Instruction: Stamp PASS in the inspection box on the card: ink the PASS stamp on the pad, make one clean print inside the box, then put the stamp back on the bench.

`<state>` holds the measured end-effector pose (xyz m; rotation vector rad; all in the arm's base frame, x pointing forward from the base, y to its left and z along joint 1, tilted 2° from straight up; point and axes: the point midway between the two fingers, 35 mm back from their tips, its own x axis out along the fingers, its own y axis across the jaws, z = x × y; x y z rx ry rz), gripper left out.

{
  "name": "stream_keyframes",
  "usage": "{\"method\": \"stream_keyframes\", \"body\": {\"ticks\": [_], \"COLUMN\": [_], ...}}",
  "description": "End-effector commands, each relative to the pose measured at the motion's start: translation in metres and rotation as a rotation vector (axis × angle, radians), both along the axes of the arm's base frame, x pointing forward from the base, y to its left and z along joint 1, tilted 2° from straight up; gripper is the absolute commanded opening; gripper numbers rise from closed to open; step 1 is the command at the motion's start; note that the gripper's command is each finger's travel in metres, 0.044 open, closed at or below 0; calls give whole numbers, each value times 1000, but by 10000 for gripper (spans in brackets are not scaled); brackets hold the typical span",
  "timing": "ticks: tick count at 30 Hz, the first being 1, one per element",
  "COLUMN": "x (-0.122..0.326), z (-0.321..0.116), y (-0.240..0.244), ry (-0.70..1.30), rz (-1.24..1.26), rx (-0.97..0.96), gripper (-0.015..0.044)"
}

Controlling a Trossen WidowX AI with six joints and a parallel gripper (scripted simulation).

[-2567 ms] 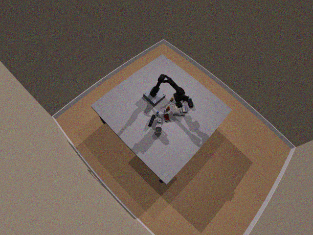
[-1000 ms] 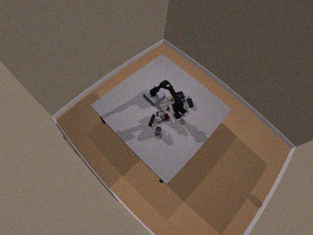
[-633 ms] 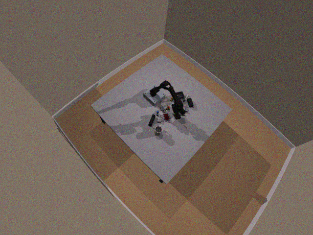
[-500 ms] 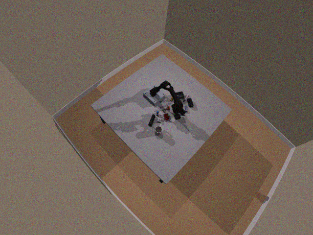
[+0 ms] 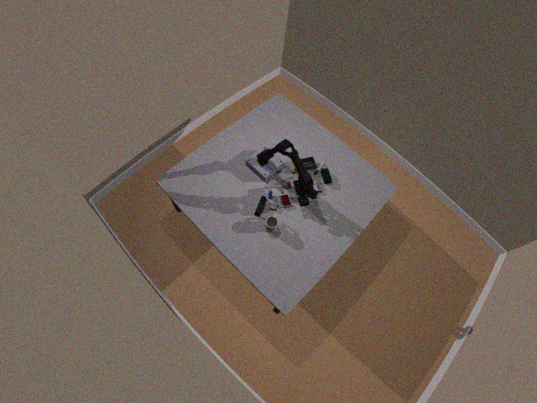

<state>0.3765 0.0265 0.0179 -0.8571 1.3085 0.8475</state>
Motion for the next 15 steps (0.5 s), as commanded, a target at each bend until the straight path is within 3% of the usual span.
{"method": "stream_keyframes", "body": {"ticks": [1, 10, 15], "x": [0, 0, 2], "z": [0, 0, 23], "y": [0, 0, 0], "ry": [0, 0, 1], "rz": [0, 0, 0], "rx": [0, 0, 1], "gripper": [26, 258, 258]}}
